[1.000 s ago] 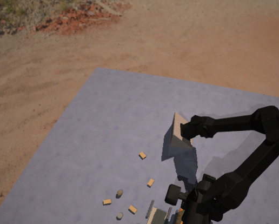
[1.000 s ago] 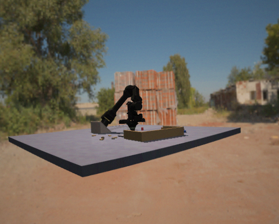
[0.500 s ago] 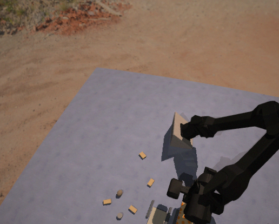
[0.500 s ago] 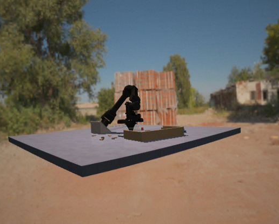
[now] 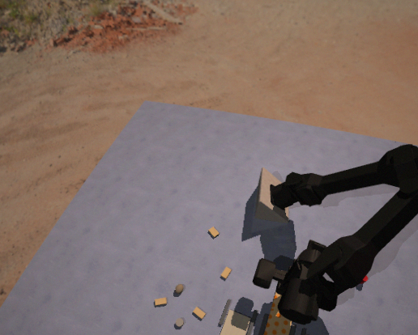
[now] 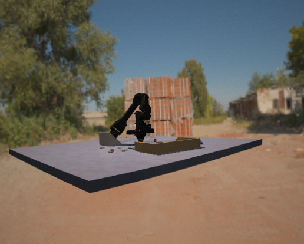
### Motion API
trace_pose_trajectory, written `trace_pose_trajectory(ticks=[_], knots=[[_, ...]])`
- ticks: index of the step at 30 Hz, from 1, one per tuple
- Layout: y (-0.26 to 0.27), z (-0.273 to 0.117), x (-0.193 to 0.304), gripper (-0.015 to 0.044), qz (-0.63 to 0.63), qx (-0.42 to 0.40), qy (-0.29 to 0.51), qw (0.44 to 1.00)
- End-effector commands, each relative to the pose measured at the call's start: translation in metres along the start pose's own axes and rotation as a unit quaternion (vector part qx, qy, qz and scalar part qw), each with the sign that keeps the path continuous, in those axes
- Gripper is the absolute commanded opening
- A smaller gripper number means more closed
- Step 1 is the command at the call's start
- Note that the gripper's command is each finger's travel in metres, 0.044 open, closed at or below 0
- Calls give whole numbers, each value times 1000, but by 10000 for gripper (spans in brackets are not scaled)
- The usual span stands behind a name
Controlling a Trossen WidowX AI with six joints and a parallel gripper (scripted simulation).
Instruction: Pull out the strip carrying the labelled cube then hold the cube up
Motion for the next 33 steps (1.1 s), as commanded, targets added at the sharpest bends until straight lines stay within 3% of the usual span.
trace_pose_trajectory(ticks=[1,33], knots=[[1,4,11,0,4,-4,10,1000],[14,4,59,0,6,-4,11,1000]])
Point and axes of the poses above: the point midway between the two fingers, 35 mm back from their tips, its own z axis out along the fingers, its own y axis across the jaws, x = y × z, the point moved 6 cm from there along -z, back along the fingers, and after that the axes turned 15 degrees about -z, right-handed, at the moved point
